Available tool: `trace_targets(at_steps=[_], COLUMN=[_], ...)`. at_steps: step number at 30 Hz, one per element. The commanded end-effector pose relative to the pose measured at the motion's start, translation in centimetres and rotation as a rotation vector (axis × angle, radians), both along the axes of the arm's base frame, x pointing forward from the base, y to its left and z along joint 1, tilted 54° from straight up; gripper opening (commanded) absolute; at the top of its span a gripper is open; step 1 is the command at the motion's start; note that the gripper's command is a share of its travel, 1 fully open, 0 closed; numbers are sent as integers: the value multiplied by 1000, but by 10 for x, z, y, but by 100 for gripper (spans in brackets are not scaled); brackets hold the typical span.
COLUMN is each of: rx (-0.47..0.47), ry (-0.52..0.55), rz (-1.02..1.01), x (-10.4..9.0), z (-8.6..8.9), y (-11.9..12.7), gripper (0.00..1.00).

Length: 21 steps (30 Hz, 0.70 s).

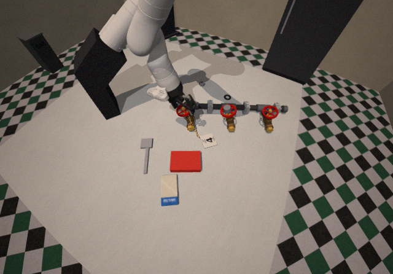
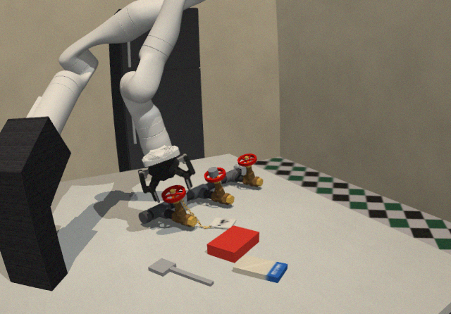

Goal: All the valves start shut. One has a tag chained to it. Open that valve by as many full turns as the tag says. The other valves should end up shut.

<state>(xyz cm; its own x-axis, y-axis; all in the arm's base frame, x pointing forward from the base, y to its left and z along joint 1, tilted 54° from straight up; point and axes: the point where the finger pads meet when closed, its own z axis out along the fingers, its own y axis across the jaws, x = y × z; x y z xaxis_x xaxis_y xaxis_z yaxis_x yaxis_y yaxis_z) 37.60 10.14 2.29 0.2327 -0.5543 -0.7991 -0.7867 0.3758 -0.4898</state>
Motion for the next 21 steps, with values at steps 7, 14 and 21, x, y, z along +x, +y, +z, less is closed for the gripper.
trace_targets(at_steps=[7, 14, 21], rx=[9, 28, 60], ry=[2, 26, 68], rz=[-3, -14, -34], x=[0, 0, 0], z=[3, 3, 3], y=[2, 2, 2], gripper=[100, 100, 100])
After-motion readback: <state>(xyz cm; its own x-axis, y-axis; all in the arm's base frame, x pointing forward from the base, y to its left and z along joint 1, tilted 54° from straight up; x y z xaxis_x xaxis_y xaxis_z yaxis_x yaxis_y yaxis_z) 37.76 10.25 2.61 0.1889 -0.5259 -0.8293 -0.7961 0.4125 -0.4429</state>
